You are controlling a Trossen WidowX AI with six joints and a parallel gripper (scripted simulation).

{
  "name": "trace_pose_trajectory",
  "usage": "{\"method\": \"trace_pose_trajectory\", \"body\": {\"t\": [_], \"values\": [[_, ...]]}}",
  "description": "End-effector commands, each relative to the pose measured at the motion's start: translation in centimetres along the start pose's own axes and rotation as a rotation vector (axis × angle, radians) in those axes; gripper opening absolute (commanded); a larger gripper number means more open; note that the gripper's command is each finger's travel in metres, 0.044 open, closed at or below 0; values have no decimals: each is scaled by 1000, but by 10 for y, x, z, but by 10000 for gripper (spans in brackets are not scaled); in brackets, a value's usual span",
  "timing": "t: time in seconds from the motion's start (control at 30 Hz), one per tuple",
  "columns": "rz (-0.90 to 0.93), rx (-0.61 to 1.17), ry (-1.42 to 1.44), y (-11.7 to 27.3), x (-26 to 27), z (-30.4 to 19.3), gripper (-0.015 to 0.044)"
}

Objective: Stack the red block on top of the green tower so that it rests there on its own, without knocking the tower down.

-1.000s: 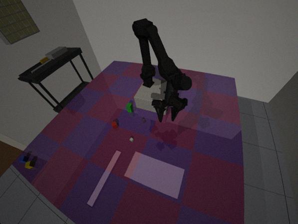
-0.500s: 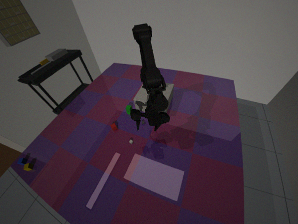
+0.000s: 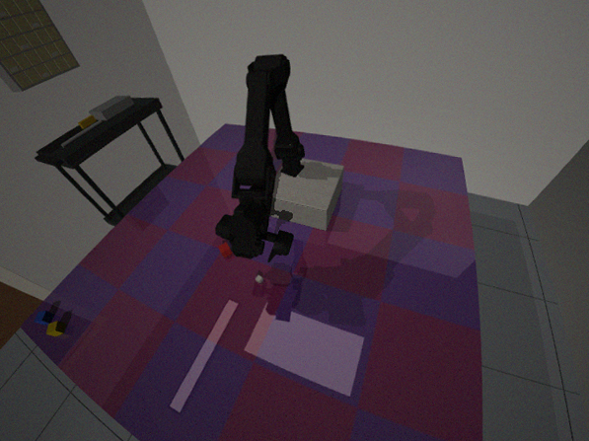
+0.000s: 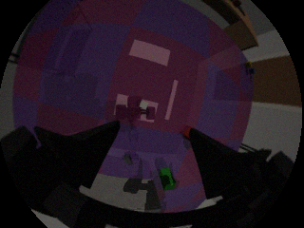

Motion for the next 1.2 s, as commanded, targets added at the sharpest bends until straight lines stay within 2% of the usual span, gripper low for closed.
{"method": "trace_pose_trajectory", "body": {"t": [0.0, 0.6, 0.83, 1.03, 1.17], "values": [[2, 60, -125, -7, -27, 8, 440], [32, 325, -725, -29, -156, 9, 440], [34, 333, -748, -32, -160, 7, 440], [34, 333, -748, -68, -154, -4, 440], [34, 333, -748, -72, -151, -6, 440]]}}
Point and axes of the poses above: the point midway between the two fingers, 35 mm back from their tips, its own y axis back along the fingers, its own x axis across the jaws, z = x × y, the point moved 7 cm from there along y, back along the fingers, and after that the axes turned 13 degrees about -y, right-handed, at the moved point
